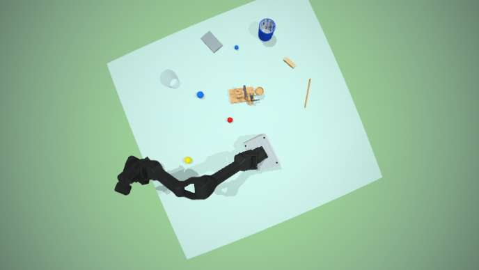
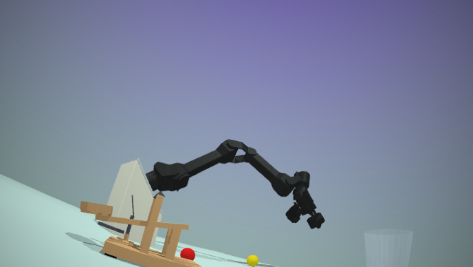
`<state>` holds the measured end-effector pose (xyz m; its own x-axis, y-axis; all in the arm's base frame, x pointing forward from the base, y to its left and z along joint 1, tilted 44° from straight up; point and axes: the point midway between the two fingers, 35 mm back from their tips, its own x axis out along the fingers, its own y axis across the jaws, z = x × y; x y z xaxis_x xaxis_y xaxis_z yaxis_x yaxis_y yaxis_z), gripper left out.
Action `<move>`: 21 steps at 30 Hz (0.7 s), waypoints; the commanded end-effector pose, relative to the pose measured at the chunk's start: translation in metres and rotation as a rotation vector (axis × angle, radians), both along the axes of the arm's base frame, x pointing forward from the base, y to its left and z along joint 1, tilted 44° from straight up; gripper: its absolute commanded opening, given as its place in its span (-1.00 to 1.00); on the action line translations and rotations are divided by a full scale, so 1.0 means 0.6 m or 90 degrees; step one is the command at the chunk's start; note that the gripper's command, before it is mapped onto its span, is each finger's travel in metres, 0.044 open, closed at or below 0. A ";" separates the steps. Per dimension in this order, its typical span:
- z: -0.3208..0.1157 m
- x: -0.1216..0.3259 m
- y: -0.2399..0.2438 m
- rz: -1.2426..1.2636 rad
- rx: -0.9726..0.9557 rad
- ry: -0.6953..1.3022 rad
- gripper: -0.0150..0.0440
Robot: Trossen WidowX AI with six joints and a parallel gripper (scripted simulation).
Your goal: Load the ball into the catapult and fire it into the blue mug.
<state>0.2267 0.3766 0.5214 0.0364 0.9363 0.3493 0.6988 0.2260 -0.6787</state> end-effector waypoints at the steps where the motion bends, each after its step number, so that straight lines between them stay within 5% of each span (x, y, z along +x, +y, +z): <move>1: -0.058 0.064 0.001 -0.033 -0.056 0.066 1.00; 21: -0.304 0.300 -0.120 -0.197 -0.222 0.420 1.00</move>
